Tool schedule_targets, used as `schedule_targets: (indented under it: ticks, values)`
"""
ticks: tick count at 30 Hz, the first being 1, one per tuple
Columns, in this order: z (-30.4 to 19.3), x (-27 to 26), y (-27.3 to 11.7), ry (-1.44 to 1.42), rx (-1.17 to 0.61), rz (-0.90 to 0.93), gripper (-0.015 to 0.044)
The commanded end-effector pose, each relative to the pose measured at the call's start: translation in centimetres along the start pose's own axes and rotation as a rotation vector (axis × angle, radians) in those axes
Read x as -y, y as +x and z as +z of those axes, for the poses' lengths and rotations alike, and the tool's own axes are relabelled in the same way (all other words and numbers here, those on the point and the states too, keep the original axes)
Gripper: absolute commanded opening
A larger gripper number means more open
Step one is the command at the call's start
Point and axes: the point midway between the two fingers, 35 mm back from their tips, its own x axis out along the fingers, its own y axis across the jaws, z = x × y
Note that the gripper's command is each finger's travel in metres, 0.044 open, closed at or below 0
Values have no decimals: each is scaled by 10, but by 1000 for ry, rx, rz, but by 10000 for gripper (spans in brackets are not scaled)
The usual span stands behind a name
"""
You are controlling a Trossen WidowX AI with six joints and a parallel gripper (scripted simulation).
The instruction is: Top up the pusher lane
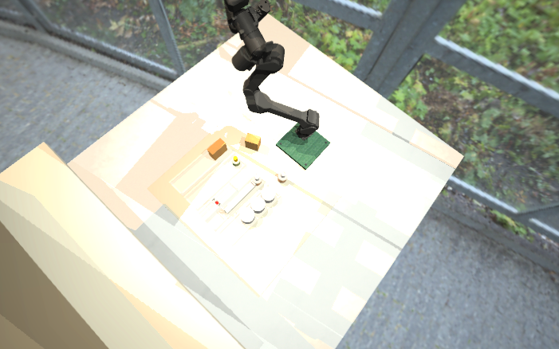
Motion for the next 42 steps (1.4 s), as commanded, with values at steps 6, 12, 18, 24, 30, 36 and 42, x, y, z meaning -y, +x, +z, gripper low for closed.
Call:
schedule_targets:
  ticks: [6, 12, 18, 24, 30, 36, 42]
  values:
    - [68, -35, -3, 244, 148, 162, 440]
    - [147, -75, -30, 495, 295, 413, 440]
    - [209, -110, -77, 677, 384, 693, 440]
    - [257, -145, -147, 825, 400, 1032, 440]
    - [282, -174, -234, 912, 323, 1409, 440]
    - [280, -191, -332, 913, 149, 1793, 440]
    - [252, -193, -426, 819, -122, 2129, 440]
